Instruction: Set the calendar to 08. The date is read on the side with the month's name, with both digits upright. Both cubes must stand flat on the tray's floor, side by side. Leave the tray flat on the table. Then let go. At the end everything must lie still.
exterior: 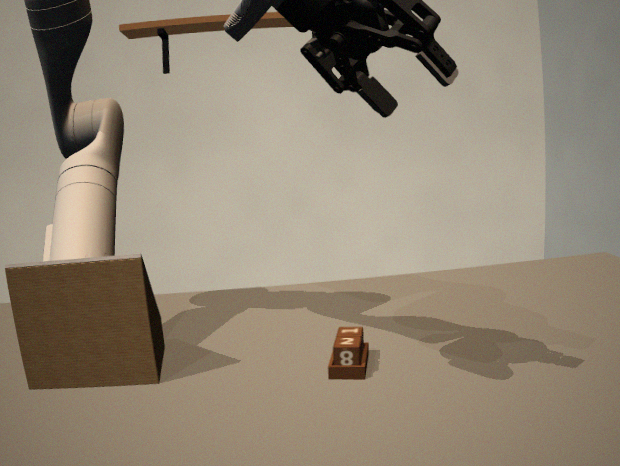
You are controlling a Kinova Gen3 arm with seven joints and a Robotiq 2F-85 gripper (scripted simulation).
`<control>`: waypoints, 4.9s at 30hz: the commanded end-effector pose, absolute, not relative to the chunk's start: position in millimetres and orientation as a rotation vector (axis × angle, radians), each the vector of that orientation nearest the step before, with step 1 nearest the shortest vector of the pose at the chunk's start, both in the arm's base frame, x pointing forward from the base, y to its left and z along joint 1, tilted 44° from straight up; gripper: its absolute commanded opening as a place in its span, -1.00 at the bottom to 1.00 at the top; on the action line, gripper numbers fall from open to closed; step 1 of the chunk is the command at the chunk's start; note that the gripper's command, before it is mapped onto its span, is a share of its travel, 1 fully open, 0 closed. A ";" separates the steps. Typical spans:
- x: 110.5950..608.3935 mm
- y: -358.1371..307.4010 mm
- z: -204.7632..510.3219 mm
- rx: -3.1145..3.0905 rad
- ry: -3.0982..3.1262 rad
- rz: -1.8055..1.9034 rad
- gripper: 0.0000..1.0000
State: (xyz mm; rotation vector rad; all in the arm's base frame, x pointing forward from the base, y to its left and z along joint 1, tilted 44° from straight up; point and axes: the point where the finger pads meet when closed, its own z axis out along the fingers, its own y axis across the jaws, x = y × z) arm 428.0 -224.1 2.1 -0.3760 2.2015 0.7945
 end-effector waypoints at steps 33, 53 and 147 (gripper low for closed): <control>342.8 -24.7 -15.0 -1.746 1.947 0.911 1.00; 341.5 -18.3 -21.8 -1.746 1.947 0.911 1.00; 329.1 39.5 -83.5 -1.746 1.947 0.911 -0.03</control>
